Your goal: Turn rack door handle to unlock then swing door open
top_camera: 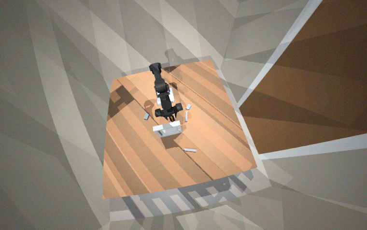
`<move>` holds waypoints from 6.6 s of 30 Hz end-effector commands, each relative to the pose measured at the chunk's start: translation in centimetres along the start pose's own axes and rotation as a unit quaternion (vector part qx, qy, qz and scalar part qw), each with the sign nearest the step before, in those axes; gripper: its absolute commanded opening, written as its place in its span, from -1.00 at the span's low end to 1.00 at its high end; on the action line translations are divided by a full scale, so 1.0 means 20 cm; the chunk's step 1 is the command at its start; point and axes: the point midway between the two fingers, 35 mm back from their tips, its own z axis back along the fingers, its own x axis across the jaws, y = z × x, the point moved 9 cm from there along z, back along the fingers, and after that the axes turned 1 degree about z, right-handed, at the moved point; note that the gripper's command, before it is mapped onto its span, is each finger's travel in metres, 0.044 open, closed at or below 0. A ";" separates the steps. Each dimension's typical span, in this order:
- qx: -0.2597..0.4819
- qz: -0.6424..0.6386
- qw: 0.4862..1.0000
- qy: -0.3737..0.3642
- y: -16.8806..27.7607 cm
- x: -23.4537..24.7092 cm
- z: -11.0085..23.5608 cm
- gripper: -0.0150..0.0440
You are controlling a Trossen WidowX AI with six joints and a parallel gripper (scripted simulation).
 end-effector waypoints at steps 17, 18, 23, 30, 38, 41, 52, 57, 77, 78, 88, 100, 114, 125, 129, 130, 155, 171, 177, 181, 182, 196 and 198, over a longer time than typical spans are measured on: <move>0.197 -0.012 0.980 0.013 -0.04 0.01 -0.03 0.48; 0.199 -0.012 0.980 0.013 -0.04 0.01 -0.03 0.48; 0.200 -0.011 0.980 0.014 -0.04 0.01 -0.04 0.48; 0.204 -0.011 0.979 0.014 -0.03 0.01 -0.10 0.48; 0.208 -0.010 0.978 0.013 -0.01 0.01 -0.16 0.48; 0.210 -0.011 0.978 0.013 0.00 0.00 -0.18 0.48; 0.215 -0.012 0.976 0.012 0.04 0.00 -0.26 0.48; 0.218 -0.013 0.976 0.012 0.05 0.00 -0.30 0.48; 0.222 -0.014 0.975 0.011 0.08 0.00 -0.35 -0.24; 0.222 -0.014 0.975 0.011 0.08 0.00 -0.35 -0.26; 0.222 -0.014 0.975 0.011 0.08 0.00 -0.35 -0.45; 0.218 0.212 0.952 -0.040 0.08 0.00 -0.35 -0.45; 0.192 0.521 0.824 -0.112 0.08 0.00 -0.35 -0.45; 0.155 0.723 0.654 -0.159 0.08 0.00 -0.35 -0.45; 0.139 0.781 0.583 -0.173 0.08 0.00 -0.35 -0.45; 0.137 0.788 0.574 -0.175 0.08 0.00 -0.35 -0.45; 0.155 0.722 0.655 -0.159 0.08 0.00 -0.35 0.48; 0.204 0.414 0.883 -0.087 0.08 0.00 -0.35 0.48; 0.215 0.278 0.934 -0.056 0.08 0.00 -0.35 0.48; 0.219 0.185 0.957 -0.034 0.08 0.00 -0.35 0.48; 0.220 0.161 0.962 -0.029 0.08 0.00 -0.35 0.48; 0.217 -0.176 0.959 0.048 0.08 0.00 -0.35 0.48; 0.214 -0.223 0.949 0.059 0.08 0.00 -0.35 0.48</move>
